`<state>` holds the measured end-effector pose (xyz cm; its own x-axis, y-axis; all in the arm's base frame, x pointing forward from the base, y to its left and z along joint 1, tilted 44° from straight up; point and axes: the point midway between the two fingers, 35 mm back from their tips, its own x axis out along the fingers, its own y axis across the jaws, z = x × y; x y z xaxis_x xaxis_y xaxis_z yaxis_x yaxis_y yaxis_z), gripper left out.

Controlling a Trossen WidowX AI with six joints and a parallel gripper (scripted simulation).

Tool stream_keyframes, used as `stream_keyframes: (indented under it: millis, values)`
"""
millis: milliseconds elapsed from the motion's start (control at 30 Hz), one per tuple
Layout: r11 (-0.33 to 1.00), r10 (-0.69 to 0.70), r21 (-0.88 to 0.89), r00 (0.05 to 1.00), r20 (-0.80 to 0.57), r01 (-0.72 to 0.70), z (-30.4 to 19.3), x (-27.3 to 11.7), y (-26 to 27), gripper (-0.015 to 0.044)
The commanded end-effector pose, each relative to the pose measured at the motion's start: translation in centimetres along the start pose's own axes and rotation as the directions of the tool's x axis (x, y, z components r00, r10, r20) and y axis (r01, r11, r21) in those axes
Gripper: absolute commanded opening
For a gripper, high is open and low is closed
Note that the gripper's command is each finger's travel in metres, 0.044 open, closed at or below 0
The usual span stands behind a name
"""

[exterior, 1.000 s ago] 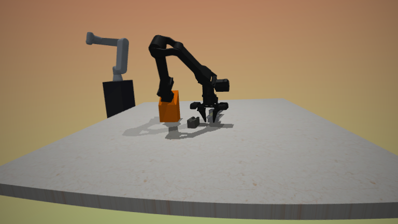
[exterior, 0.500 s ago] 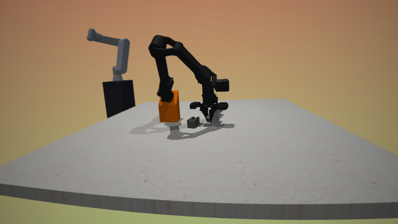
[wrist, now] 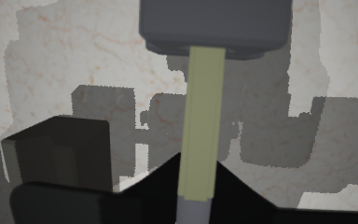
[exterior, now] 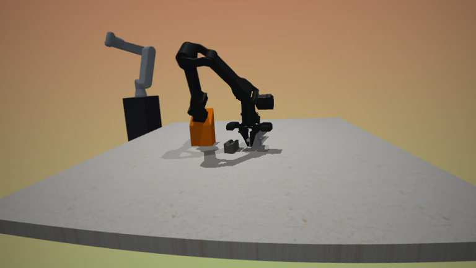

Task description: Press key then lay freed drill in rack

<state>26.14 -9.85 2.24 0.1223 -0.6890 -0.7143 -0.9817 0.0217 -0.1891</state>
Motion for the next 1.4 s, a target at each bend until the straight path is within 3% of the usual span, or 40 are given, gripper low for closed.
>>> stream_keyframes:
  millis: [0, 1367]
  values:
    - [1.000, -0.002, -0.002, 1.000, 0.000, 0.002, -0.5, -0.1, 0.0, 0.0000]
    - [1.000, -0.003, -0.002, 1.000, -0.002, 0.003, -6.3, -0.7, -0.1, 0.0000]
